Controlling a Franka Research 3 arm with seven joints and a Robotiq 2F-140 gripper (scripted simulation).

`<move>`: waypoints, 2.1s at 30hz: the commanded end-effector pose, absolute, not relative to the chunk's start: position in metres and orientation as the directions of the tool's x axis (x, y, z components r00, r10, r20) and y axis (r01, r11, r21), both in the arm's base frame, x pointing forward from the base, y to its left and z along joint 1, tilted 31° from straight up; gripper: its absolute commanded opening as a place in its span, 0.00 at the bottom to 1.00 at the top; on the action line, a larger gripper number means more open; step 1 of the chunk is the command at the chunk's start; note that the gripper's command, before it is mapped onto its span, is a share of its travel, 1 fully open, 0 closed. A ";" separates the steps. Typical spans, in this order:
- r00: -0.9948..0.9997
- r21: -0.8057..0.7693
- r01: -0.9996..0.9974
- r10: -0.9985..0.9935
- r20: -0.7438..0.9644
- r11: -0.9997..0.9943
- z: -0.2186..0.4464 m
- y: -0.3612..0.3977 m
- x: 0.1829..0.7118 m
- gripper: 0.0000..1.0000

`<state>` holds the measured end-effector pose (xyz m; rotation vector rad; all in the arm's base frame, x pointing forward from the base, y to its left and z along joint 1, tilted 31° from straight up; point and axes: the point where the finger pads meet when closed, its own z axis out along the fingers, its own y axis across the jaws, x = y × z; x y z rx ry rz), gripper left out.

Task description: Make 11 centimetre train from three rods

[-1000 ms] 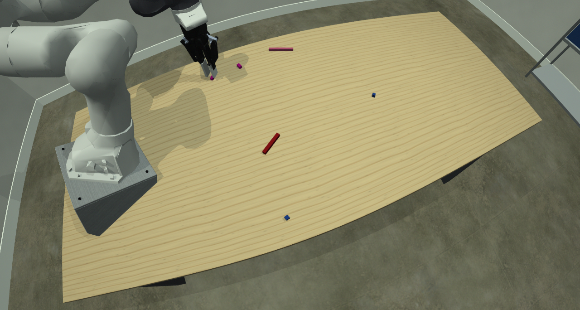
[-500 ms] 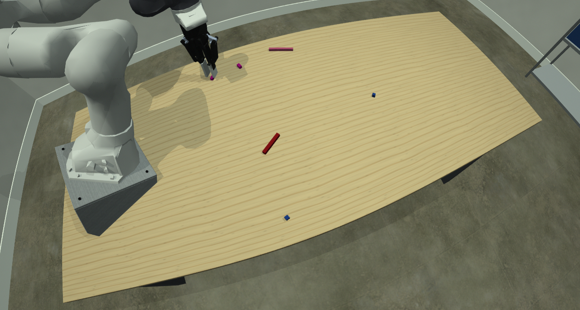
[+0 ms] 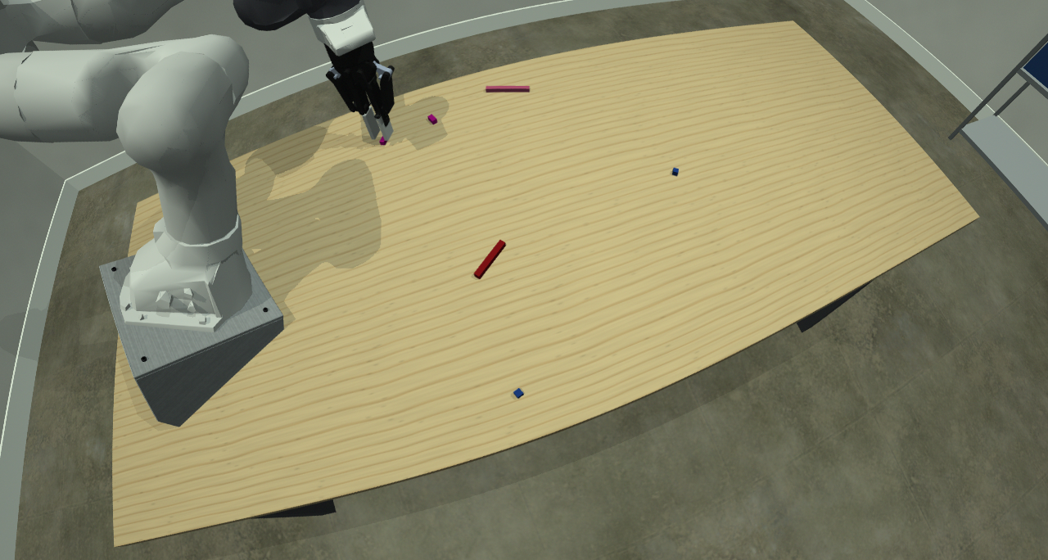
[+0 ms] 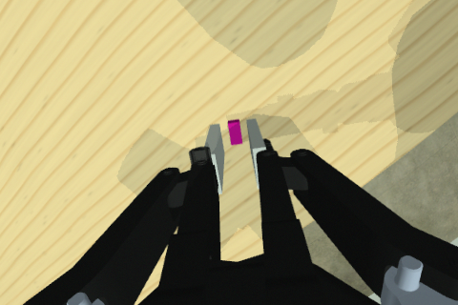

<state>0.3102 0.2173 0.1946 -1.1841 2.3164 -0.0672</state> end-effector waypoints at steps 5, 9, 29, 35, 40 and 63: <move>-0.471 -0.275 -0.741 -0.766 -0.437 0.613 0.194 0.217 0.310 0.23; -0.471 -0.275 -0.741 -0.766 -0.437 0.613 0.194 0.217 0.310 0.23; -0.471 -0.275 -0.741 -0.766 -0.437 0.613 0.191 0.218 0.311 0.23; -0.471 -0.275 -0.741 -0.766 -0.437 0.613 0.188 0.219 0.313 0.23; -0.471 -0.275 -0.741 -0.766 -0.437 0.613 0.184 0.220 0.315 0.23; -0.471 -0.275 -0.741 -0.766 -0.437 0.613 0.179 0.221 0.318 0.23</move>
